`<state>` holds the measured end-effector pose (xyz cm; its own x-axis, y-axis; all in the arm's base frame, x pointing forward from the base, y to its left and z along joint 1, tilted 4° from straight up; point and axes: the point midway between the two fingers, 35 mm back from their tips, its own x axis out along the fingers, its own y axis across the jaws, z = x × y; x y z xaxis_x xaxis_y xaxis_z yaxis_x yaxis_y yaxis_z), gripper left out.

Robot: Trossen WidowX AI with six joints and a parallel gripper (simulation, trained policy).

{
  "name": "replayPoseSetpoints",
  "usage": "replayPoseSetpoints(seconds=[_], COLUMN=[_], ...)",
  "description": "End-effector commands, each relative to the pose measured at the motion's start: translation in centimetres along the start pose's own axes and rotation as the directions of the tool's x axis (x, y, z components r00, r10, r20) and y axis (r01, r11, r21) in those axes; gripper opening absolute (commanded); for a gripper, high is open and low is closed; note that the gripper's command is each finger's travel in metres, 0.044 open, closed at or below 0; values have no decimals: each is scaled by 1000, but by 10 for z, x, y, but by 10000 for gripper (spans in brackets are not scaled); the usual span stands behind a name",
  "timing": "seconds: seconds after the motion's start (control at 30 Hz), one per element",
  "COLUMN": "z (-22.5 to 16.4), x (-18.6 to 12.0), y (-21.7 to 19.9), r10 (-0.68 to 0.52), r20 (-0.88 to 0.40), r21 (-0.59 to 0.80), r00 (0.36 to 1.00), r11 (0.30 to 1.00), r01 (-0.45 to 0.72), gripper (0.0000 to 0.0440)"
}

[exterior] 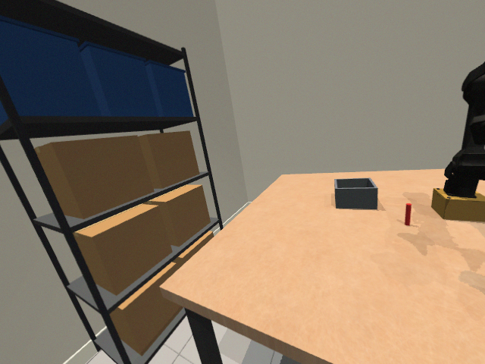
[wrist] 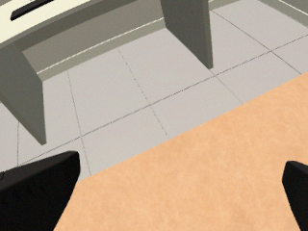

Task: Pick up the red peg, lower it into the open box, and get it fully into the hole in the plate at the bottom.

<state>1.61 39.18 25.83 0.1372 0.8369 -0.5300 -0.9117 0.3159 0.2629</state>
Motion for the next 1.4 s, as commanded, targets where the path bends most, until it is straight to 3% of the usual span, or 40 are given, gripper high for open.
replayPoseSetpoints(seconds=[0.0, 0.3, 0.6, 1.0, 1.37], z=[-3, -16, -41, -92, -153], x=[0, -10, -29, -59, -82], y=[-32, -112, -174, -230, -256], r10=[-60, -210, -320, -400, -394], r20=[-36, -136, -257, -448, -644], r21=[96, 335, 537, 697, 698], r00=[998, 968, 912, 800, 655], r11=[993, 910, 738, 403, 48], r01=[63, 244, 410, 592, 715], gripper=[440, 440, 440, 440, 440])
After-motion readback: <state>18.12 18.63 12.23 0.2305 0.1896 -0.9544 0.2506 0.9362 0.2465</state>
